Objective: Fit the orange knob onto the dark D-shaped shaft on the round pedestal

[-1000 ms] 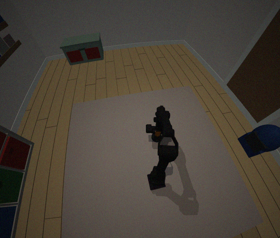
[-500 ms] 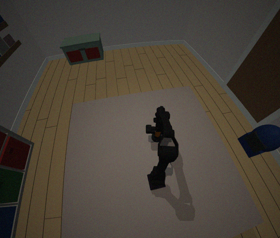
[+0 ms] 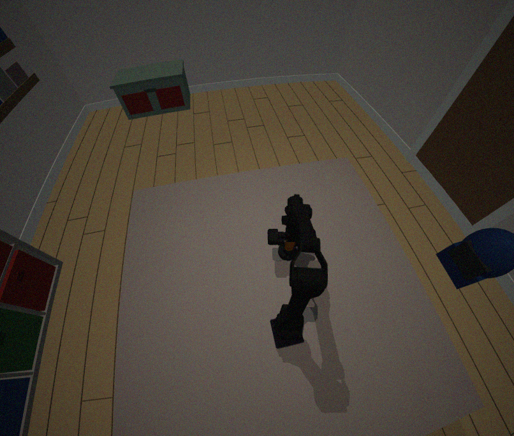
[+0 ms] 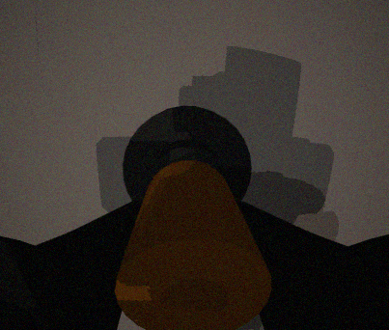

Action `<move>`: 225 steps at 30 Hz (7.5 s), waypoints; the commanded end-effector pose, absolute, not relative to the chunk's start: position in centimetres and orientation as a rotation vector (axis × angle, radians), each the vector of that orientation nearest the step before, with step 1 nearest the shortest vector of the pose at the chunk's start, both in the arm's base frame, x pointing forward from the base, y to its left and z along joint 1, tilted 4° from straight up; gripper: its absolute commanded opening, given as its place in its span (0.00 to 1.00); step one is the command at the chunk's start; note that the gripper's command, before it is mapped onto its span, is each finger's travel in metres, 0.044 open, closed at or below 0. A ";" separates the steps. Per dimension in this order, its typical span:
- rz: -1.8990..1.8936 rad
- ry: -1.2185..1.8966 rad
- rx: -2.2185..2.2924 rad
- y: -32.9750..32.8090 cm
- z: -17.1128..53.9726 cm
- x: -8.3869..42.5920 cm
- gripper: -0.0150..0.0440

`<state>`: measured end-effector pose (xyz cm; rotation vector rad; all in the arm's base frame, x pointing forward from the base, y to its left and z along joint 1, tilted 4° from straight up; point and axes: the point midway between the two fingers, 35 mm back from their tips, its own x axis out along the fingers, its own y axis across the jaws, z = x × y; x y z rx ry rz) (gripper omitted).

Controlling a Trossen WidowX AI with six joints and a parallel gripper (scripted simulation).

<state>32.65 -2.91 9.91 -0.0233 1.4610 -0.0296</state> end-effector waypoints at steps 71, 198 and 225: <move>-0.065 1.463 0.015 -2.9 9.9 32.6 0.25; -0.153 1.457 0.114 -3.1 9.0 33.2 0.25; -0.181 1.464 0.150 -3.0 8.5 33.0 0.70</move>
